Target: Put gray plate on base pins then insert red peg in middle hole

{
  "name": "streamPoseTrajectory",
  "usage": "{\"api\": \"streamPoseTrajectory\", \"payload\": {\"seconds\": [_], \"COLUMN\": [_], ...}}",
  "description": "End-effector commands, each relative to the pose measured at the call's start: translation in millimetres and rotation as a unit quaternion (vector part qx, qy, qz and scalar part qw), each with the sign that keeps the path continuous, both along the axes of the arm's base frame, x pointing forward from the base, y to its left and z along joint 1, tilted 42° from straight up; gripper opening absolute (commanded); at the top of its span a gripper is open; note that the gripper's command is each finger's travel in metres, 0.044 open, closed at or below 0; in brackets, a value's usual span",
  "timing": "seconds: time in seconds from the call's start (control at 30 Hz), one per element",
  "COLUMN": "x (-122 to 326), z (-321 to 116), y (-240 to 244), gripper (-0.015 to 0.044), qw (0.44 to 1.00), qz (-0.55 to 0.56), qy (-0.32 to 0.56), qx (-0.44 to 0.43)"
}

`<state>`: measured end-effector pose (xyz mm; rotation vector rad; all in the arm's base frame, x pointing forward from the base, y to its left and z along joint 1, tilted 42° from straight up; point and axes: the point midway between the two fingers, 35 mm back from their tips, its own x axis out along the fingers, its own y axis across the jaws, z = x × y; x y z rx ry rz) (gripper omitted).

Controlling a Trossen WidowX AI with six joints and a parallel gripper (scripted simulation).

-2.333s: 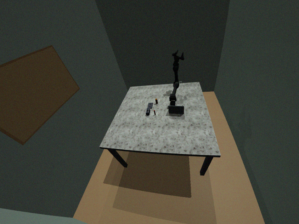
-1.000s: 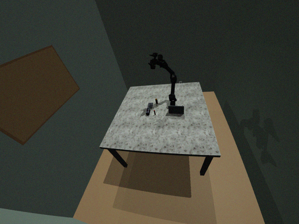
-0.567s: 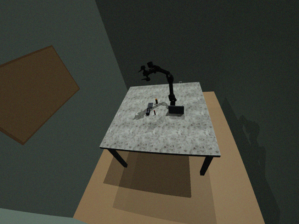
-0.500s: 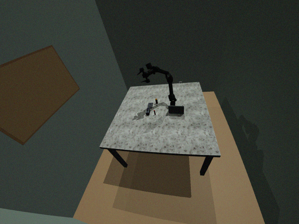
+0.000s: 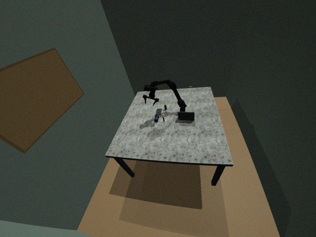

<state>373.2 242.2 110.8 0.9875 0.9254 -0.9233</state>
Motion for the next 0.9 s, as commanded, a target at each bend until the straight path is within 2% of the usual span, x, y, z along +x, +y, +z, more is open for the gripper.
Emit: {"api": "streamPoseTrajectory", "payload": {"seconds": [0.0, 0.2, 0.43, 0.67, 0.87], "x": [-8.7, -27.0, -27.3, -25.2, -26.3], "z": [-42.3, -82.3, -84.4, -124.8, -130.4], "y": [-38.6, -86.8, -89.4, -136.8, -140.3], "gripper": [0.044, 0.044, 0.044, 0.044, 0.044], "qw": [0.99, 0.953, 0.952, 0.952, 0.952], "qz": [-0.081, -0.161, -0.163, -0.163, -0.163], "qy": [0.056, 0.116, 0.117, 0.117, 0.117], "qx": [-0.096, -0.227, -0.231, -0.232, -0.232]}}
